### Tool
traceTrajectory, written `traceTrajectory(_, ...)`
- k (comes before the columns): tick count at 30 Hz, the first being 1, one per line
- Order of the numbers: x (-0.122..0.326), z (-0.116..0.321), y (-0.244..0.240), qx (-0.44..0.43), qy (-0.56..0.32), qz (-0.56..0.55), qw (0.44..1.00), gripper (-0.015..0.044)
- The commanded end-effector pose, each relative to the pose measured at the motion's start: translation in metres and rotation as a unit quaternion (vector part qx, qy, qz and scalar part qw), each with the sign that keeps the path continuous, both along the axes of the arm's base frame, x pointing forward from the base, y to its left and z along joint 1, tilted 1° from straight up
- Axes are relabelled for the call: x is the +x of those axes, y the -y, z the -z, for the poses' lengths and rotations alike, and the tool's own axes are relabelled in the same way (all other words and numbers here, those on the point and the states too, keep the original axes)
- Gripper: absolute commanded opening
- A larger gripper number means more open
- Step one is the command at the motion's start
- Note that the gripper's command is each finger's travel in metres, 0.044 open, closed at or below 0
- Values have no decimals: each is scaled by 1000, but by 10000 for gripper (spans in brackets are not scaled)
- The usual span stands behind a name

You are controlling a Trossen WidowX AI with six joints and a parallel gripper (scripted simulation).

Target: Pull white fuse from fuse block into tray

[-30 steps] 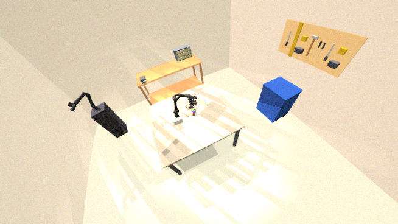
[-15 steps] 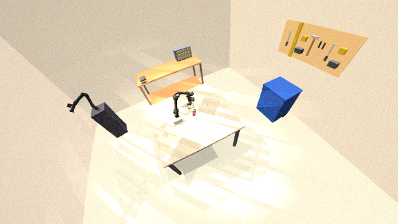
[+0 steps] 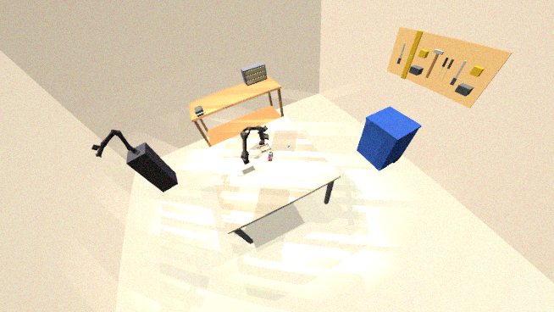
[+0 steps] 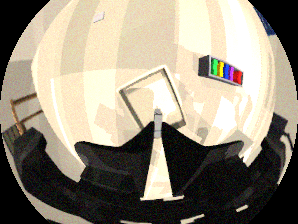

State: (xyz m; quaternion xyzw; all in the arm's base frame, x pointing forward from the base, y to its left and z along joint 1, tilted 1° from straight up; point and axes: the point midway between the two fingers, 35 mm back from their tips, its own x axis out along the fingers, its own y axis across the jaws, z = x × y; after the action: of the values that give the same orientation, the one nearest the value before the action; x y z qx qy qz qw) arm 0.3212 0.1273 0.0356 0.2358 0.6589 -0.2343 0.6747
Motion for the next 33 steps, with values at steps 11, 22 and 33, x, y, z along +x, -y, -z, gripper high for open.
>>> traceTrajectory(11,0,23,-1,0,-1,2,1000,0)
traceTrajectory(22,1,32,-1,0,0,0,1000,26)
traceTrajectory(33,1,32,-1,0,0,0,1000,315)
